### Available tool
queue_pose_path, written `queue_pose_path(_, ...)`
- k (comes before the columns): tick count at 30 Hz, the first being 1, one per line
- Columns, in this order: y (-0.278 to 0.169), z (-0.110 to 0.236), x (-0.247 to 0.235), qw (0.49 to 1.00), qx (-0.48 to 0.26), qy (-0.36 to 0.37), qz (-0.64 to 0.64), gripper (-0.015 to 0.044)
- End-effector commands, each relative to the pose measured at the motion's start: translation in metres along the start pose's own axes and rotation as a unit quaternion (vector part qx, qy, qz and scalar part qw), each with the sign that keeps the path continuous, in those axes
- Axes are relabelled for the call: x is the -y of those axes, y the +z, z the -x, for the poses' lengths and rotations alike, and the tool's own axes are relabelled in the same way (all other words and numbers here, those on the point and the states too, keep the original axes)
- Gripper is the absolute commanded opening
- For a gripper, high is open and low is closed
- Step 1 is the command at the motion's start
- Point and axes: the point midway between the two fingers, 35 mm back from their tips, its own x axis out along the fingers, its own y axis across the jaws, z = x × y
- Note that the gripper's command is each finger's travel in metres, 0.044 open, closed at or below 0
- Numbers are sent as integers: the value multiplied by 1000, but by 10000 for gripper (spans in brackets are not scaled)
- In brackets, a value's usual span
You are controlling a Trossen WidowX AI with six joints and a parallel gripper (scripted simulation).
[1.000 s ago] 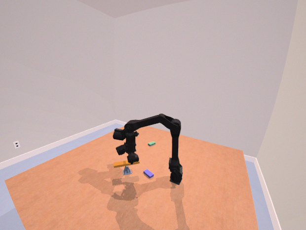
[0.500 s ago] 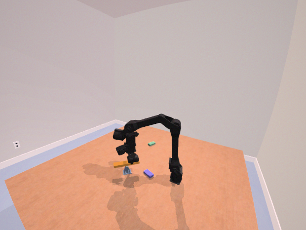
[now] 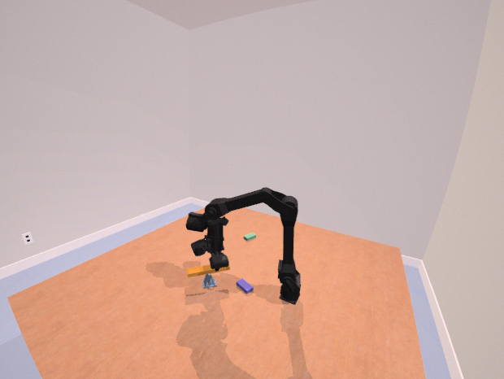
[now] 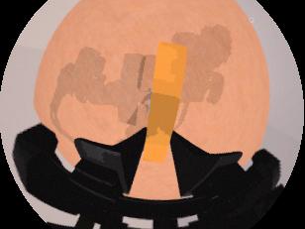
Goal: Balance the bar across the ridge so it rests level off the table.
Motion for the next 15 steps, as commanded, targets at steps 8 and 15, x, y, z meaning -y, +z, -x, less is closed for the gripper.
queue_pose_path(8,0,-2,0,1000,-1,2,-2,0)
queue_pose_path(15,0,-3,0,1000,-1,2,-2,0)
